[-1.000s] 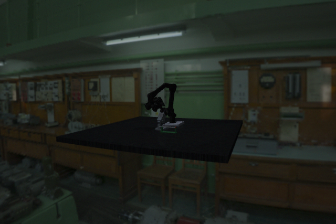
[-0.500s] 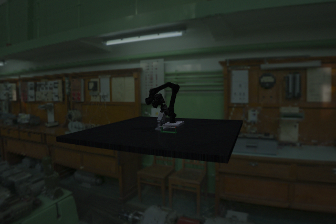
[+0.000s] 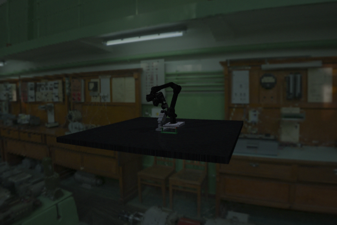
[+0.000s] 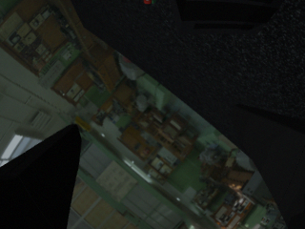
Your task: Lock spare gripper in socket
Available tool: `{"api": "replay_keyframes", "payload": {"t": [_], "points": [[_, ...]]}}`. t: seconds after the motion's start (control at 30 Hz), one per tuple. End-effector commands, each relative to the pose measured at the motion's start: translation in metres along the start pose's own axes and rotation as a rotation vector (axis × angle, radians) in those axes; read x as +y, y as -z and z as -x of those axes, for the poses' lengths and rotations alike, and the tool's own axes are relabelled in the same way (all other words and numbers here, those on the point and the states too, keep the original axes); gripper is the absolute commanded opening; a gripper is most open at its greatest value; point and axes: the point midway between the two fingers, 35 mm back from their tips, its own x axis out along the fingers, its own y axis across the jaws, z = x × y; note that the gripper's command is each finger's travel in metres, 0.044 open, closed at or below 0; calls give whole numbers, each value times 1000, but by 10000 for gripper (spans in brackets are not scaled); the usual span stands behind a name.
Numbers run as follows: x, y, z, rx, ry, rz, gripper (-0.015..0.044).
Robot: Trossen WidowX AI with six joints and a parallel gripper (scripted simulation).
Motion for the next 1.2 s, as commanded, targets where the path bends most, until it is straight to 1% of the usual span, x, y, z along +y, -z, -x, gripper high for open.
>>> {"api": "replay_keyframes", "payload": {"t": [0.0, 0.1, 0.2, 0.33, 0.47, 0.53, 0.7, 0.87, 1.03, 1.17], "points": [[-6, 7, -14, -4, 41, 2, 335], [-8, 18, -31, -17, 62, 7, 256], [-5, 31, -46, -20, 45, 8, 180], [2, 53, -58, 5, -12, -3, 180], [2, 54, -58, 8, -15, -4, 180], [6, 51, -59, -10, 8, 49, 180], [31, 30, -71, -93, 221, 451, 180], [49, 5, -90, -74, 496, 888, 180], [61, -18, -115, 64, 795, 1325, 180], [68, -35, -138, 274, 1034, 1671, 180]]}}
